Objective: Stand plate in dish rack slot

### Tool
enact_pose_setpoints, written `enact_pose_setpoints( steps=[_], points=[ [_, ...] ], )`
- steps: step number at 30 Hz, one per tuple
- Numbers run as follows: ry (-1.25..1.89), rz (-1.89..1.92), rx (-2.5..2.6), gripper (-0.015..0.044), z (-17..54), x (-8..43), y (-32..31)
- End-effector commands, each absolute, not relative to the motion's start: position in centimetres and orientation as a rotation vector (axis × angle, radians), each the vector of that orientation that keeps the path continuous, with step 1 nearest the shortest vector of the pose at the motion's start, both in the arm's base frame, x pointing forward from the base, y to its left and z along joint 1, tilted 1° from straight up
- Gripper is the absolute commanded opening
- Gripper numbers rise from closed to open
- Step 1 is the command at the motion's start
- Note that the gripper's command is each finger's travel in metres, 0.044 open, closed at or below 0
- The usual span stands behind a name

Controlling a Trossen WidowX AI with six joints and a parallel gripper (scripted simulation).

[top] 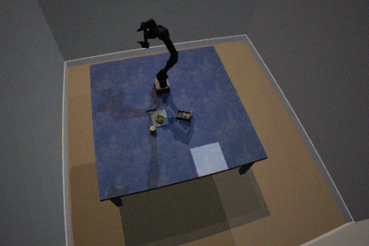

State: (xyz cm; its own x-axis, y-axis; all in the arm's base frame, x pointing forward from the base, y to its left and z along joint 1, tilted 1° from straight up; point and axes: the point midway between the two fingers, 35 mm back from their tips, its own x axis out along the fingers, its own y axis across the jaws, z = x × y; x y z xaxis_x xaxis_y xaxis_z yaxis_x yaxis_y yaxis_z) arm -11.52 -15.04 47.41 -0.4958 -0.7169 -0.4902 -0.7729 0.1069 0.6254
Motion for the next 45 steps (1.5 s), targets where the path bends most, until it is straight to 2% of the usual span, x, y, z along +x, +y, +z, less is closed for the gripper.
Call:
enact_pose_setpoints(
  steps=[1, 21, 45],
  points=[
    [2.286, 1.366, -1.547, 0.04, 47.4, -11.5, -15.1],
    [1.921, 1.763, -1.963, 0.04, 44.3, -9.4, -21.4],
    [1.197, 2.33, -2.447, 0.04, 38.4, -3.3, -28.1]
  ],
)
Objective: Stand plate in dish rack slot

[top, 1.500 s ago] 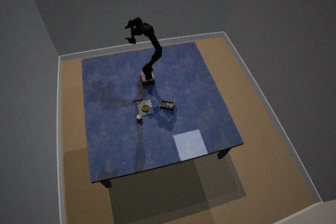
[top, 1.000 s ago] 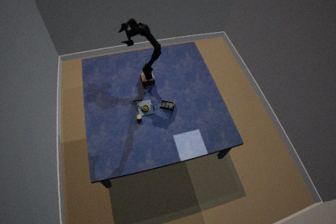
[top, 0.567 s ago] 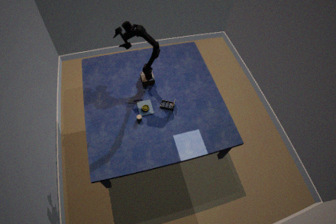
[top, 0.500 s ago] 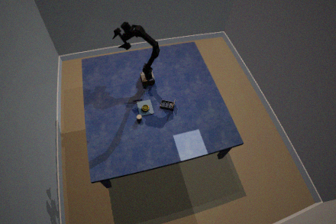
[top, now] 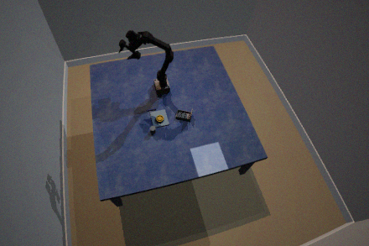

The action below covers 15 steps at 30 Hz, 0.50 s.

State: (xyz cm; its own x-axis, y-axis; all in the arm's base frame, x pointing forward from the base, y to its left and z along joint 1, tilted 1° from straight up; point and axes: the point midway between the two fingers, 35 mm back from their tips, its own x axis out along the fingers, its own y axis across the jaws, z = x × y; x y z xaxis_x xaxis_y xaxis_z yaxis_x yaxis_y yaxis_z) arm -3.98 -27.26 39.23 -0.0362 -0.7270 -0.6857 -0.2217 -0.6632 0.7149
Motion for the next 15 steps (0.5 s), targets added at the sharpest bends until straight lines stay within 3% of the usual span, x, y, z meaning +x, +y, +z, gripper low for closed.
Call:
enact_pose_setpoints(
  steps=[1, 15],
  points=[
    [-0.862, -1.753, 1.837, 0.04, 38.1, -2.9, -28.3],
    [-0.358, -1.688, 1.732, 0.04, 34.3, 2.7, -30.8]
  ],
)
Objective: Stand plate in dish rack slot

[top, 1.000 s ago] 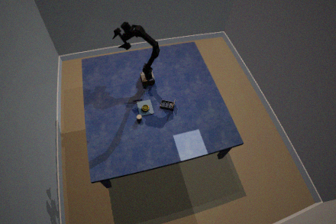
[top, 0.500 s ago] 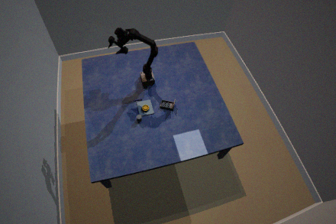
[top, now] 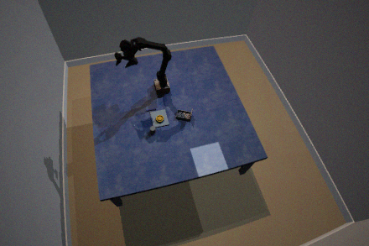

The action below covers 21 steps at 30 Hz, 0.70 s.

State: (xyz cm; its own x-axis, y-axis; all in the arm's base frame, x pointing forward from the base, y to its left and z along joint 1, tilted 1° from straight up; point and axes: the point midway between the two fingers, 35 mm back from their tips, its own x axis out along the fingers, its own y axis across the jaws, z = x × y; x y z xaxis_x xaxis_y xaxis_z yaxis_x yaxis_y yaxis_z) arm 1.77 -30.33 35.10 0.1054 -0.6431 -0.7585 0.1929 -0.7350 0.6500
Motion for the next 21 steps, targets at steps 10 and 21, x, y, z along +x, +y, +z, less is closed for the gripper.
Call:
enact_pose_setpoints(
  steps=[10, 21],
  points=[
    [-0.067, -1.605, 1.639, 0.04, 31.7, 7.0, -31.1],
    [0.281, -1.466, 1.469, 0.04, 28.2, 12.1, -31.1]
  ],
)
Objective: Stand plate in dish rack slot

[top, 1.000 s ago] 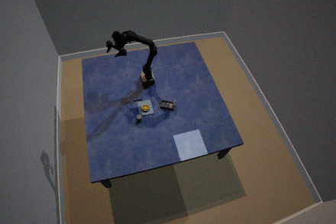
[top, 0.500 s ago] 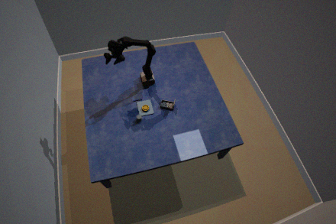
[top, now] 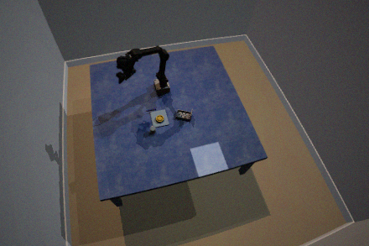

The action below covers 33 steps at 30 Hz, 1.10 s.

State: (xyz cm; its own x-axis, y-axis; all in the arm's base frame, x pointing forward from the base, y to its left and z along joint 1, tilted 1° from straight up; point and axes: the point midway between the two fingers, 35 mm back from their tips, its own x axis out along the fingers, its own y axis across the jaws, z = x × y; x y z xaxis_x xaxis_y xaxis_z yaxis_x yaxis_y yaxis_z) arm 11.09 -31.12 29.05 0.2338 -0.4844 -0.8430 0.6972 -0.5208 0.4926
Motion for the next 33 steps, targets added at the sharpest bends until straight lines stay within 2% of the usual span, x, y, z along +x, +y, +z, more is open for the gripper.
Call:
enact_pose_setpoints(
  steps=[1, 33],
  points=[
    [0.308, -1.452, 1.454, 0.04, 27.9, 12.6, -31.0],
    [1.048, -0.862, 0.831, 0.04, 17.5, 25.3, -24.3]
  ],
)
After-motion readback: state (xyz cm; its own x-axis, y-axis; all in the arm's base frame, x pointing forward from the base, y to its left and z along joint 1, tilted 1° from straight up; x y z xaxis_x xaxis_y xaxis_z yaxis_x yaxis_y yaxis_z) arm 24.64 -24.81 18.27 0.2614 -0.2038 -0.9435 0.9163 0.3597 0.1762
